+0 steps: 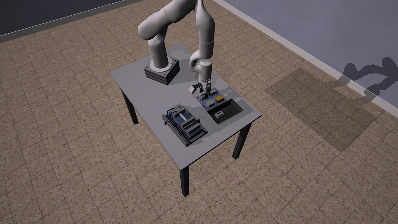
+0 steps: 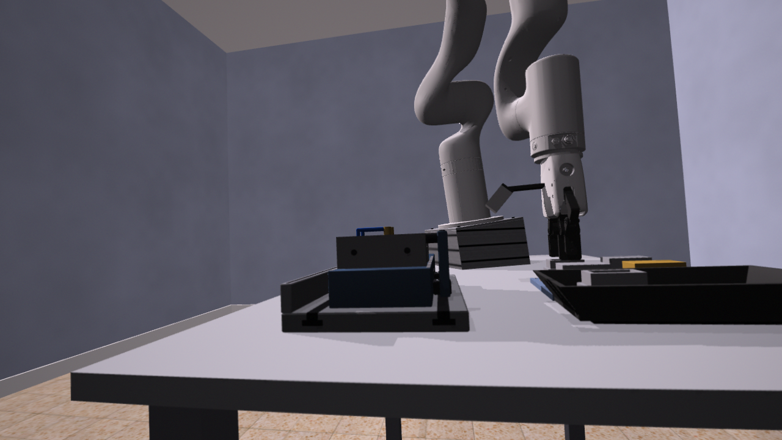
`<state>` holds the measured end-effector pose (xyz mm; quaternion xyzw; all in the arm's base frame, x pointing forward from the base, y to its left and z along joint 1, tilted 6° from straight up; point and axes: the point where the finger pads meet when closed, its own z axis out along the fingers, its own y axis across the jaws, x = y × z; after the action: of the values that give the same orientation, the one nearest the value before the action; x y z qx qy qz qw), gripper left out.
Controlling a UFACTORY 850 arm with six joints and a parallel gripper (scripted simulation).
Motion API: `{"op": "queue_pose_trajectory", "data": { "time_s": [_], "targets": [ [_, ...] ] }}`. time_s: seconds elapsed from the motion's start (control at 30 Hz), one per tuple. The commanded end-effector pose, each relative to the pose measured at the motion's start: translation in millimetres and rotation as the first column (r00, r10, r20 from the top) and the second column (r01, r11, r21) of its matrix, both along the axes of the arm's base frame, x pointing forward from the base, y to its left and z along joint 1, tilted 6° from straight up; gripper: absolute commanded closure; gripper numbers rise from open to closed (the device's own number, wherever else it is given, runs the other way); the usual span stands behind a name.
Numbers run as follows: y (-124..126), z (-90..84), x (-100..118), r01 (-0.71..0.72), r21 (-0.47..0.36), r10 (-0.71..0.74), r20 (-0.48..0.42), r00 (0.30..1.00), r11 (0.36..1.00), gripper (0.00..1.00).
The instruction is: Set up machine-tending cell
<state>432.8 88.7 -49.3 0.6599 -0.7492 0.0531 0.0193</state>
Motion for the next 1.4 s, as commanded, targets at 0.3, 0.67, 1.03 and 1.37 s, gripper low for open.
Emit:
{"op": "queue_pose_trajectory", "data": {
  "time_s": [0.3, 0.67, 1.03, 1.37],
  "targets": [
    [-0.4, -5.2, 0.9, 0.000, 0.001, 0.000, 0.002, 1.000, 1.000, 0.31],
    [-0.8, -8.7, 1.0, 0.000, 0.001, 0.000, 0.002, 1.000, 1.000, 0.31],
    [-0.9, -10.5, 1.1, 0.000, 0.001, 0.000, 0.002, 1.000, 1.000, 0.31],
    [-0.9, -10.7, 1.1, 0.000, 0.001, 0.000, 0.002, 1.000, 1.000, 0.31]
  ]
}}
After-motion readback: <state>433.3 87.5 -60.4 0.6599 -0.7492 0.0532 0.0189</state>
